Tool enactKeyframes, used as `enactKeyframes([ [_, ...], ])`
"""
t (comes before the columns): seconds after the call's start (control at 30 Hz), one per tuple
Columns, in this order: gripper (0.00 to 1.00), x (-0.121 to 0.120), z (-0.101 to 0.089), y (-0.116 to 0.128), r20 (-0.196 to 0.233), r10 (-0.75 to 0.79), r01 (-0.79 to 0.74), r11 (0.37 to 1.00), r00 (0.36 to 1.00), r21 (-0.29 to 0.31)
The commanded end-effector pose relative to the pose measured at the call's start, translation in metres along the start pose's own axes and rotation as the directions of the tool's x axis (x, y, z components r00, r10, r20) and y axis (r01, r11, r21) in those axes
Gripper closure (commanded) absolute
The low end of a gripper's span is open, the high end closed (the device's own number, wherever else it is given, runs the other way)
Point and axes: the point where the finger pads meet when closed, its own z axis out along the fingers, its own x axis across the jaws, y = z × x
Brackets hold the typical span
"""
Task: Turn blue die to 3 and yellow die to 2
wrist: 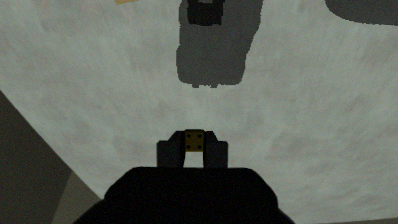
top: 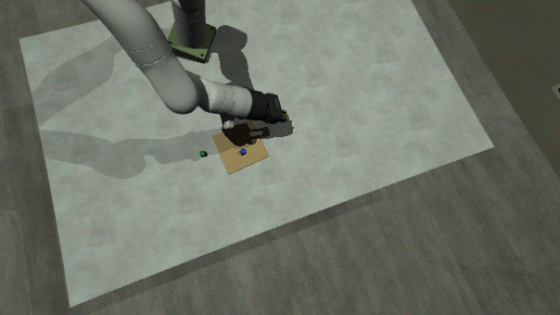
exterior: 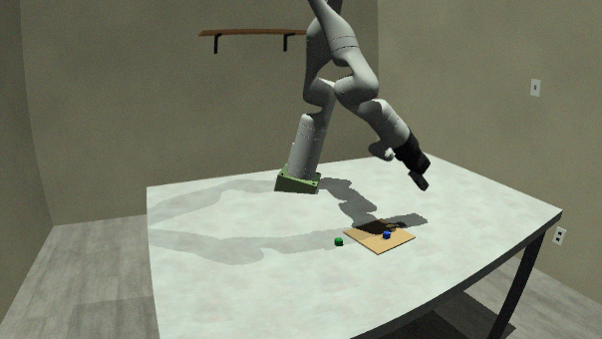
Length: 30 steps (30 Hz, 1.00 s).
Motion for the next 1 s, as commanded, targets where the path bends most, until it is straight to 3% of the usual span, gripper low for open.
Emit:
enactKeyframes([
  [0.0,0.66,0.0000,-0.0028,-0.0148,0.012,0.056,-0.055,0.997,0.998,-0.062],
  [0.27,0.66,-0.0005,-0.0044,-0.0155,0.016,0.055,-0.050,0.979,0.998,-0.195],
  [0.43,0.66,-0.0010,-0.0055,-0.0155,0.021,0.054,-0.047,0.968,0.998,-0.248],
  [0.97,0.66,-0.0012,-0.0056,-0.0161,0.022,0.054,-0.046,0.961,0.998,-0.274],
])
